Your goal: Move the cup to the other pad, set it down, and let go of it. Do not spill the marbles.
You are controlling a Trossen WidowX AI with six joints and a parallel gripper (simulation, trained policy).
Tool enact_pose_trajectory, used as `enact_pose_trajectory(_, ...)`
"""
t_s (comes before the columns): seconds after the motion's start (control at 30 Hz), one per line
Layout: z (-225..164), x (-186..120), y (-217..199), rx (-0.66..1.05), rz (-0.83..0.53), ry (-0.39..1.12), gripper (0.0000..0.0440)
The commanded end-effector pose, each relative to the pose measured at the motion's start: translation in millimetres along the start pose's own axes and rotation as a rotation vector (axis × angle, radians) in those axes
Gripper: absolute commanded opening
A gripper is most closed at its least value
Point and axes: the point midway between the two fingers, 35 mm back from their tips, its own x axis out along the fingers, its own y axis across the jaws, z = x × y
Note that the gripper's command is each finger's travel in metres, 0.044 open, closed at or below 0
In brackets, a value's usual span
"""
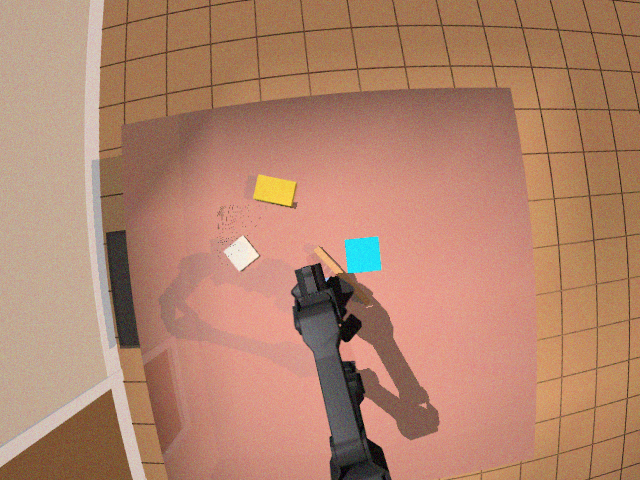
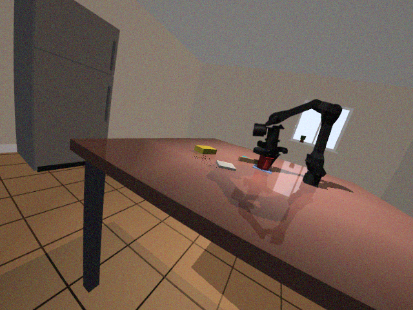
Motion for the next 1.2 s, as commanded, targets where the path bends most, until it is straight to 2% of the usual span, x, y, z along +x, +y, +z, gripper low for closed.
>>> enact_pose_trajectory(0.0, 0.6, 7.5, -1.0, -0.038, -0.004, -0.007, 0.0022)
enact_pose_trajectory(0.07, 1.9, 7.2, -1.1, -0.048, 0.0, -0.013, 0.0)
enact_pose_trajectory(0.47, 10.9, -13.4, 4.0, -0.027, 0.063, -0.042, 0.0)
enact_pose_trajectory(1.17, 45.4, -74.3, -6.8, 0.14, 0.203, -0.108, 0.0)
